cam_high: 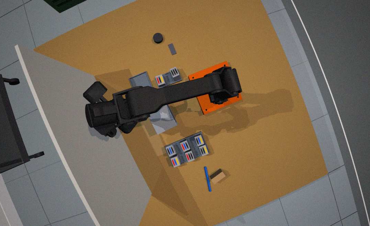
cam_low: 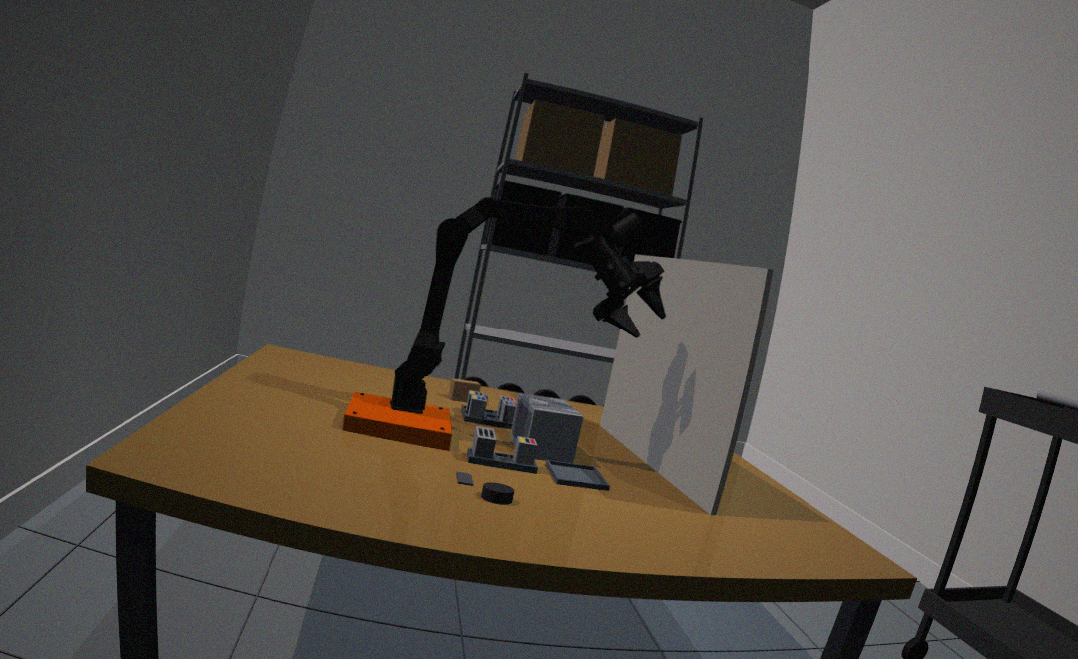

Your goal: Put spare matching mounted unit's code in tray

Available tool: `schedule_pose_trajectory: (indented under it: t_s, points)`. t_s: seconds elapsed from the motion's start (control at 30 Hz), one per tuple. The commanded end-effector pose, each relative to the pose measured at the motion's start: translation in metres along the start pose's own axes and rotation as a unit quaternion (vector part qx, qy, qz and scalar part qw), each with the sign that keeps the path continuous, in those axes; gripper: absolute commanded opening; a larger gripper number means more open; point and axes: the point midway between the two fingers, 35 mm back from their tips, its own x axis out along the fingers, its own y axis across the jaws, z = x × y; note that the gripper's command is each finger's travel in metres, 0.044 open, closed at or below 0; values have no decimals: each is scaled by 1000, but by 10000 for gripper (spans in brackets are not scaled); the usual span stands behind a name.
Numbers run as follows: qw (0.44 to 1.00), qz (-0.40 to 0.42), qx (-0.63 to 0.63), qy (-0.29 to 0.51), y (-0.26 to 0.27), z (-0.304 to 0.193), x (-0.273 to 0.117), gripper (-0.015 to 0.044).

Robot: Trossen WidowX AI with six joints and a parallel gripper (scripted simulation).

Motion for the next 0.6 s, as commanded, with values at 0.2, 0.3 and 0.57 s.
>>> schedule_pose_trajectory:
  t_s: [0.2, 0.3, 0.57]
  points:
    - [910, 242, 178, 286, 123, -32, 8, 440]
    - [910, 242, 178, 286, 123, -32, 8, 440]
    - [910, 242, 178, 286, 123, -32, 8, 440]
